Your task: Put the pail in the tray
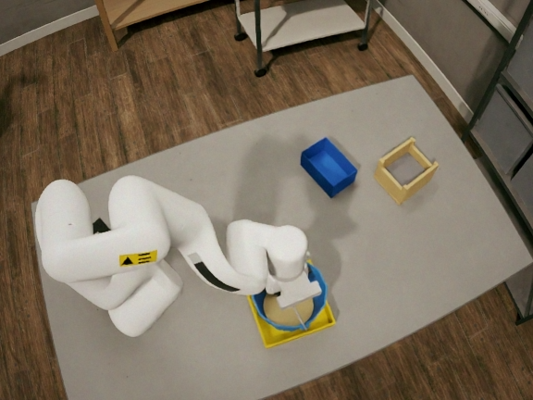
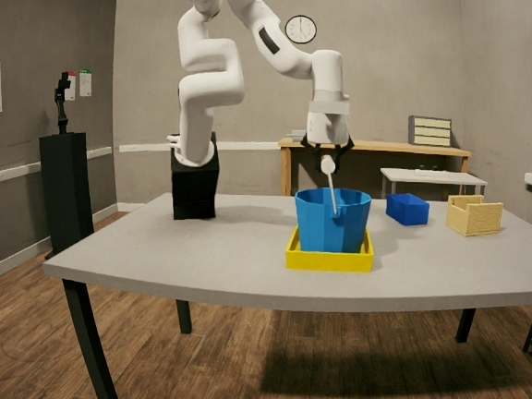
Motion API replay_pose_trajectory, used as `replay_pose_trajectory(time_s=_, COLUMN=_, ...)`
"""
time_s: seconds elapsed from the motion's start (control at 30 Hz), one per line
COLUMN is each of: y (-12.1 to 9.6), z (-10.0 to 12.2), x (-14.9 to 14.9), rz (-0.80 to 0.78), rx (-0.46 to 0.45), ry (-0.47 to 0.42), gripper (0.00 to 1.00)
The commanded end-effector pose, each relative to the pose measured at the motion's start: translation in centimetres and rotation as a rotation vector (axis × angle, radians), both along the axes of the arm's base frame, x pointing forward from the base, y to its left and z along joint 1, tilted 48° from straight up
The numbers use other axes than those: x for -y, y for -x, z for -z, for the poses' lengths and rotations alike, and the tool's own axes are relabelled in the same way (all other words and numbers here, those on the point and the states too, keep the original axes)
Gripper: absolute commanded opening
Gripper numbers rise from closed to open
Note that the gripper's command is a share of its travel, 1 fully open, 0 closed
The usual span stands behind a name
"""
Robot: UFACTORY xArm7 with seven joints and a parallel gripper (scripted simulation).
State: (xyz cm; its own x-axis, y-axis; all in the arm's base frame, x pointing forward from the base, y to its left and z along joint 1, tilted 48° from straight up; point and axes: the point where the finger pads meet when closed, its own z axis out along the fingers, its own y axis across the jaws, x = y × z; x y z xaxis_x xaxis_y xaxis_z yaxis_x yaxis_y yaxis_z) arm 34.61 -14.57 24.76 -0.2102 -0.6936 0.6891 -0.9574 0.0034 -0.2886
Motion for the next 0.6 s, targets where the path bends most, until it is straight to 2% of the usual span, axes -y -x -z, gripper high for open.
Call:
replay_pose_trajectory(time_s=0.0, y=-0.16, z=-0.02, x=0.03, rz=-0.003, rx=0.002, ry=0.001, gripper=0.0)
replay_pose_trajectory(time_s=0.57, y=-0.2, z=0.1, x=0.16, rz=-0.003, rx=0.003, ry=0.001, gripper=0.0)
